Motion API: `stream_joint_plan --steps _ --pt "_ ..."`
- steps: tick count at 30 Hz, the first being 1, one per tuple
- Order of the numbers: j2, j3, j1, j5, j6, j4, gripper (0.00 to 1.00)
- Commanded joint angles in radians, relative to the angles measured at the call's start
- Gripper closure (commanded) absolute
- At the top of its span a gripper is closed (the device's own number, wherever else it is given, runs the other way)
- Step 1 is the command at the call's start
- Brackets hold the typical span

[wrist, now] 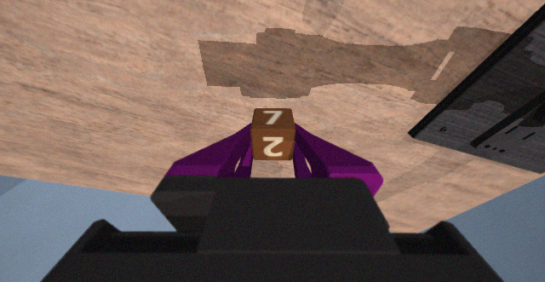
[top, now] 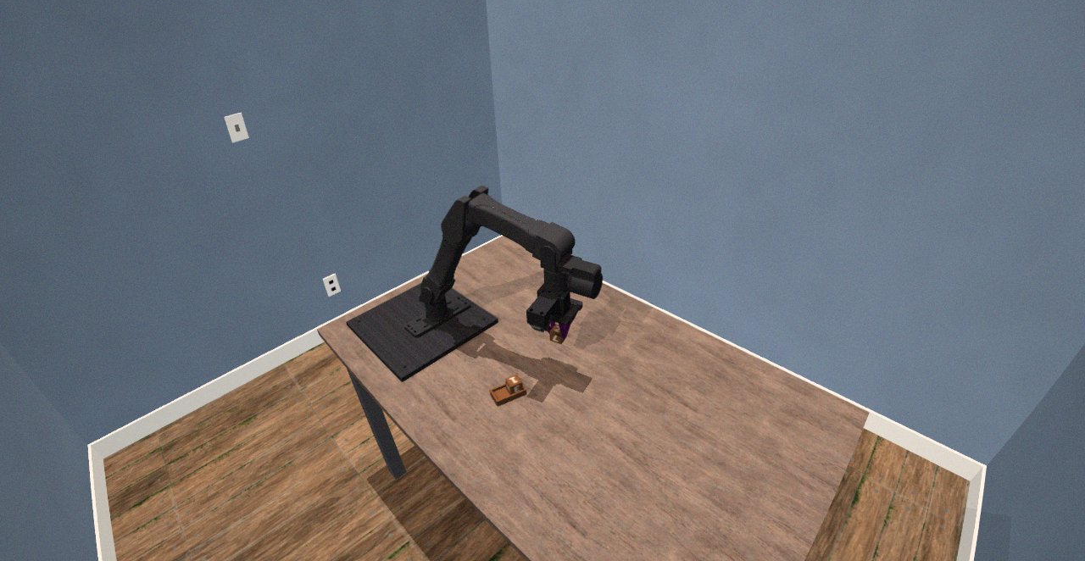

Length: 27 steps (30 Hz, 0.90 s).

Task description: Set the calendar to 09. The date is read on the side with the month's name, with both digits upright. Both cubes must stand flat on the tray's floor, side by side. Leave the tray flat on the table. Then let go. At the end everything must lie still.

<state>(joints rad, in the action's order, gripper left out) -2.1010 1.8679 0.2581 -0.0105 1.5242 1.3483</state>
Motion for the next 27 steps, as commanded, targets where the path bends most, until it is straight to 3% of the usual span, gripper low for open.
stream_joint_plan --steps 1,7,13,15,17,27 --pt "0.010 0.011 -0.007 0.011 -0.061 0.003 0.73" --pt "0.013 0.008 -0.037 0.012 -0.371 0.003 0.73" --pt "0.014 0.006 -0.058 0.012 -0.585 0.002 0.73" --pt "0.014 0.006 -0.058 0.012 -0.585 0.002 0.73" --pt "0.015 0.004 -0.071 0.012 -0.710 0.002 0.73" --pt "0.018 0.001 -0.105 0.012 -1.055 0.001 0.73"
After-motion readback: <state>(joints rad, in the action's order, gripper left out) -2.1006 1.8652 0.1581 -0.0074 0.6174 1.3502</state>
